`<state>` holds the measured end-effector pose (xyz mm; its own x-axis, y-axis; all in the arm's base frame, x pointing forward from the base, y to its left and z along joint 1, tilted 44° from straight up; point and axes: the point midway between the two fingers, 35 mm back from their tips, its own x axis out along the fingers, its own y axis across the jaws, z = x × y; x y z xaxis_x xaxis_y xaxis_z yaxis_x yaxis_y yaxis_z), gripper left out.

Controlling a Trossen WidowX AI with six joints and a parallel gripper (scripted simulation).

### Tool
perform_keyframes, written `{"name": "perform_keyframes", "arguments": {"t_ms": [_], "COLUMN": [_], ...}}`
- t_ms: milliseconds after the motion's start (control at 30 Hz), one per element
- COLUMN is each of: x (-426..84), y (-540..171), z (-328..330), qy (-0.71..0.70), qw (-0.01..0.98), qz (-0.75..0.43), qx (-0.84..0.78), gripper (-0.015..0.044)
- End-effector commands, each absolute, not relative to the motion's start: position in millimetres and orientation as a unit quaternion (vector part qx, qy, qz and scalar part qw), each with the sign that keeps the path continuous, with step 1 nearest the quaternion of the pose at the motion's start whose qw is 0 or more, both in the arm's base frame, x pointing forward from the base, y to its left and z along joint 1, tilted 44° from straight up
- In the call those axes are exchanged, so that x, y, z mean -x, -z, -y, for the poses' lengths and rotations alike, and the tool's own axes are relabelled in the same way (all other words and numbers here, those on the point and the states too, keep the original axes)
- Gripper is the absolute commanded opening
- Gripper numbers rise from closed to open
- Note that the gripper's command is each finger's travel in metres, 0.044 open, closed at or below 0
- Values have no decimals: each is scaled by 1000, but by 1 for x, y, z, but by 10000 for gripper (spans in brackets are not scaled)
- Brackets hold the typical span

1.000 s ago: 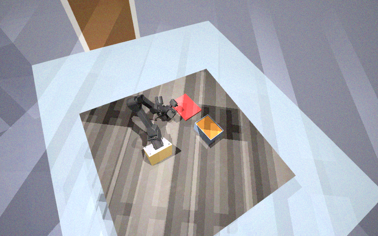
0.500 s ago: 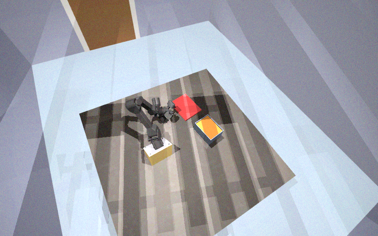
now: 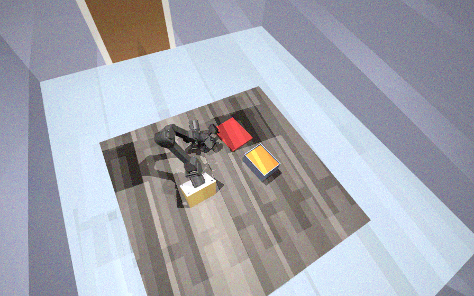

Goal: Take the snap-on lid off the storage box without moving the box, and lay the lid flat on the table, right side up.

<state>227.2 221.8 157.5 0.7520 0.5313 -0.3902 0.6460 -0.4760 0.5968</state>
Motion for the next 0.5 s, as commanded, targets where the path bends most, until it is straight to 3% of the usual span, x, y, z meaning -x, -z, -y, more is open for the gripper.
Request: {"name": "perform_keyframes", "arguments": {"t_ms": [0,467], "x": [-225,-216], "y": [-164,-181], "z": [-217,-197], "qy": [73,73], "qw": [380,380], "qz": [-344,-344], "qx": [-856,-855], "gripper": [440,440]}}
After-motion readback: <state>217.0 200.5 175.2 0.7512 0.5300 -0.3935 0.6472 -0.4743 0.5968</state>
